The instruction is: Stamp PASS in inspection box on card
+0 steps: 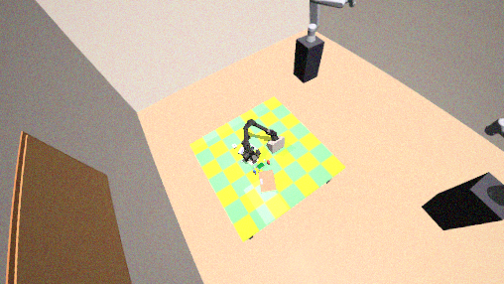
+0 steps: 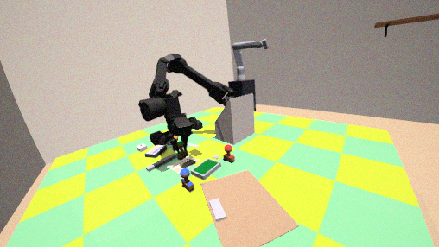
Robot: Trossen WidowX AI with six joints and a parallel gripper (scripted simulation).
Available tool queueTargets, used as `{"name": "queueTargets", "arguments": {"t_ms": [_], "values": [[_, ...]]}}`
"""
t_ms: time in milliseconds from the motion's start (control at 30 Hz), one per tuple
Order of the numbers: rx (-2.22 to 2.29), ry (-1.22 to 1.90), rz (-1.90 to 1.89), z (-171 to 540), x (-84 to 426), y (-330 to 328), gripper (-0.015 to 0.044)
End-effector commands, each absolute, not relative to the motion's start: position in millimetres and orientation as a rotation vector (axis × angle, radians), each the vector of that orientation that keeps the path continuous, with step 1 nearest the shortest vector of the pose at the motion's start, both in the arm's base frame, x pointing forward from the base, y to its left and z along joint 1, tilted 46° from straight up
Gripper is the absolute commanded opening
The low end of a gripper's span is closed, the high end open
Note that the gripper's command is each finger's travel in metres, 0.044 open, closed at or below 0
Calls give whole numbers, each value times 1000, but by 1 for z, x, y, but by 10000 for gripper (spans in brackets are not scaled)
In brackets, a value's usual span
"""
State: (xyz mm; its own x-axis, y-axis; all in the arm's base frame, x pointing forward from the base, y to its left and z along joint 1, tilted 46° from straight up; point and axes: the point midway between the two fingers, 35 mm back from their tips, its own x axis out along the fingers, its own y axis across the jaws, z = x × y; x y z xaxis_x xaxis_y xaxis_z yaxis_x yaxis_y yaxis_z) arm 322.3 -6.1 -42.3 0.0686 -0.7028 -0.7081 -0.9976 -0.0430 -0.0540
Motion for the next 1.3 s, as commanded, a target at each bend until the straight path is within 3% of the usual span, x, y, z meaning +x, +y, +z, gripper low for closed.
{"name": "queueTargets", "arguments": {"t_ms": [0,800,1267], "values": [[-1798,1680,693,-37,323,0,0],[-1798,1680,693,-11,318,26,0],[-1796,1681,696,-9,262,22,0]]}}
